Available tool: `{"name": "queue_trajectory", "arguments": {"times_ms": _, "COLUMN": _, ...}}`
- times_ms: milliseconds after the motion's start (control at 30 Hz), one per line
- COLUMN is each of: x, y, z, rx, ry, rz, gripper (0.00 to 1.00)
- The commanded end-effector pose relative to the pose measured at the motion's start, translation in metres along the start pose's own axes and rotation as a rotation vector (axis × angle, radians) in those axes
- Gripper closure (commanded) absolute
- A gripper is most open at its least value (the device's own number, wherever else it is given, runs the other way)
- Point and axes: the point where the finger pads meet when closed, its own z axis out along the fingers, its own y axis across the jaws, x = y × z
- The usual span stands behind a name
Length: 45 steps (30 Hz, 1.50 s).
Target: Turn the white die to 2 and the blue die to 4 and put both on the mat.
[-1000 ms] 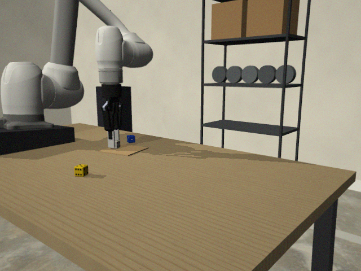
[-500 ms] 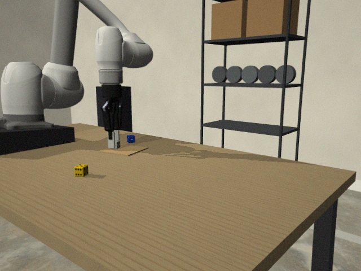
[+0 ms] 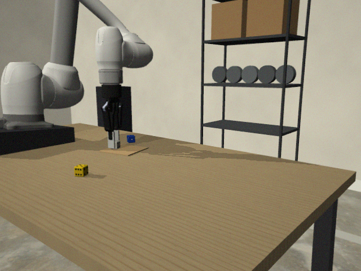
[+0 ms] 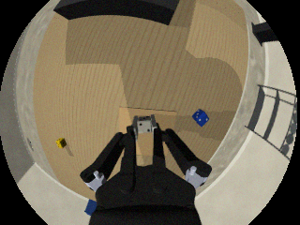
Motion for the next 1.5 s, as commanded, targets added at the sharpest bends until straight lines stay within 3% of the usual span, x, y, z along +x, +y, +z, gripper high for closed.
{"name": "queue_trajectory", "arguments": {"times_ms": 0, "x": 0.0016, "y": 0.0028, "z": 0.0023, "rx": -0.005, "ry": 0.003, "rz": -0.001, "gripper": 0.76}}
{"name": "queue_trajectory", "arguments": {"times_ms": 833, "x": 0.0016, "y": 0.0028, "z": 0.0023, "rx": -0.005, "ry": 0.003, "rz": -0.001, "gripper": 0.76}}
{"name": "queue_trajectory", "arguments": {"times_ms": 1467, "x": 0.0016, "y": 0.0028, "z": 0.0023, "rx": -0.005, "ry": 0.003, "rz": -0.001, "gripper": 0.65}}
